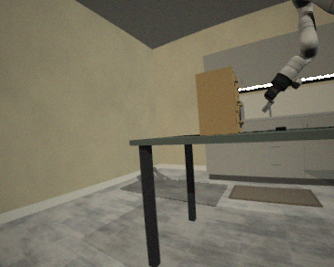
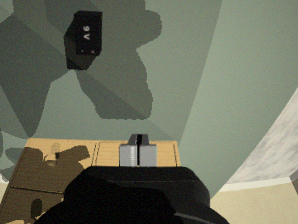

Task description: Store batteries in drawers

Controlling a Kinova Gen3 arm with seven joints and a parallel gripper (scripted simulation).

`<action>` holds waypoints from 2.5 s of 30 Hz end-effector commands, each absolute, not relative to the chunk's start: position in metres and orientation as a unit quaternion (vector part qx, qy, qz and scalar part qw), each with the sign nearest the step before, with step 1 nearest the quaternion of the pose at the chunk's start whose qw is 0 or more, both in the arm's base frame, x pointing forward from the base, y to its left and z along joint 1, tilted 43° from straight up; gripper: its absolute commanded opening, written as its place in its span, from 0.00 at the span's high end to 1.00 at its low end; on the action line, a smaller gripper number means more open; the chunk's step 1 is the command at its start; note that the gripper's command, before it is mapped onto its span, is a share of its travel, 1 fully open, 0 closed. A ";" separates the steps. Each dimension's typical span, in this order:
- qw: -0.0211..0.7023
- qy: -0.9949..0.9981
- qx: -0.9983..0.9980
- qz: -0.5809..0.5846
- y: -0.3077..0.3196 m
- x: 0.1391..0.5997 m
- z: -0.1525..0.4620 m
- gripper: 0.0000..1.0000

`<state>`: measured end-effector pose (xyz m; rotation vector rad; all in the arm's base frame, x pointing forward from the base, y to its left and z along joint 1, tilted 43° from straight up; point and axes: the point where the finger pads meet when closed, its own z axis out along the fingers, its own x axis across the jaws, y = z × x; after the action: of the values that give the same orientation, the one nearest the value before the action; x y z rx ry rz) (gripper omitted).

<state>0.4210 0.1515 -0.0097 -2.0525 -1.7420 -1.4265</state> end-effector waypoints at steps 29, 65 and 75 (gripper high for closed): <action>0.042 -0.572 -0.676 -0.464 0.133 0.421 0.000 1.00; 0.085 -0.600 -0.672 -0.426 0.121 0.413 0.013 1.00; 0.105 -0.612 -0.669 -0.408 0.115 0.409 0.019 1.00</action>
<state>0.4034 0.1213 0.0160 -1.9628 -1.7947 -1.2038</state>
